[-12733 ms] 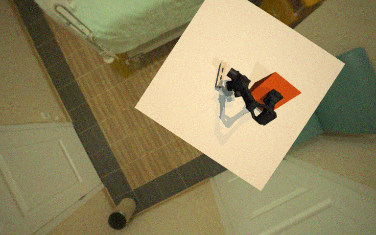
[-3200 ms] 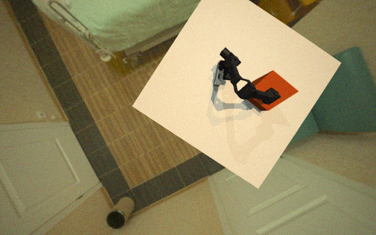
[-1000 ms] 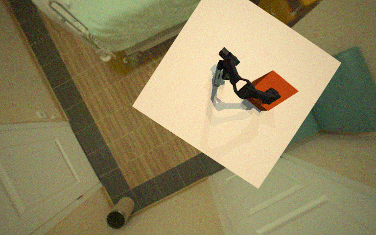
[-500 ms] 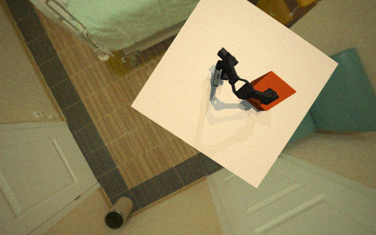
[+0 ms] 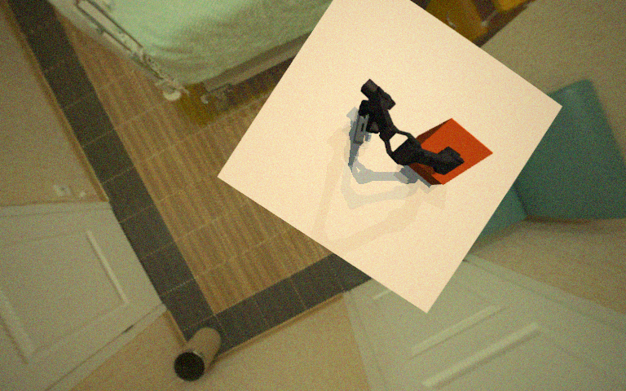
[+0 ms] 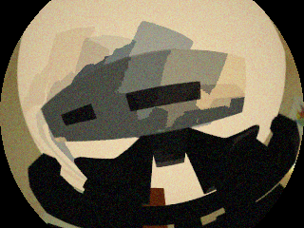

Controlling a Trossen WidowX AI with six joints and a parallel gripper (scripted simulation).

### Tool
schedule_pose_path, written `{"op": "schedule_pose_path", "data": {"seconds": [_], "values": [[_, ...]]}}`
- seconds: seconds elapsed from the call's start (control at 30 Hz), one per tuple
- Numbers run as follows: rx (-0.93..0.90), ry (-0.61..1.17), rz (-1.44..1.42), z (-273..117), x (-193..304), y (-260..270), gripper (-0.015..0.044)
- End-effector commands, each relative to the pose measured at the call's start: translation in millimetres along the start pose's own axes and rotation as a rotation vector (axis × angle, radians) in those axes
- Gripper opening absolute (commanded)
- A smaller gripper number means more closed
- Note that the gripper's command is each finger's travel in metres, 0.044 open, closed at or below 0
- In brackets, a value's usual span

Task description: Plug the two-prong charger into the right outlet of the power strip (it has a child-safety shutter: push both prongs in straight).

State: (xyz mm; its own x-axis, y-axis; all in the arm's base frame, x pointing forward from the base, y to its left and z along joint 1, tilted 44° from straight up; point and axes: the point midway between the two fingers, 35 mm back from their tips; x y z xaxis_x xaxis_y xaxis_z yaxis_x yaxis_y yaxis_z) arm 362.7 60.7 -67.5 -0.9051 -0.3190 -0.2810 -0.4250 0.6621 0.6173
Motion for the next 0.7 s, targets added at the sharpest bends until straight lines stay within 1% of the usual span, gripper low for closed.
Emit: {"op": "schedule_pose_path", "data": {"seconds": [0.0, 0.67], "values": [[0.009, -0.023, -0.028, 0.1, -14.8, -0.5, 0.0], [0.009, -0.023, -0.028, 0.9, -15.0, -0.4, 0.0]]}}
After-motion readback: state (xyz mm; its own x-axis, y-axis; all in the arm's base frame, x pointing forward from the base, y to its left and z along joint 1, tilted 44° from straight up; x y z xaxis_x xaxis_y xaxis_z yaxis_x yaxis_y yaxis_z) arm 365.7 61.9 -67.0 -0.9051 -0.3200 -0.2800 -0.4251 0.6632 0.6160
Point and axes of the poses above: the point midway between the two fingers, 35 mm back from their tips, its own z axis out along the fingers, its own y axis across the jaws, x = y × z, and after that the axes turned 2 degrees about -z, right-handed
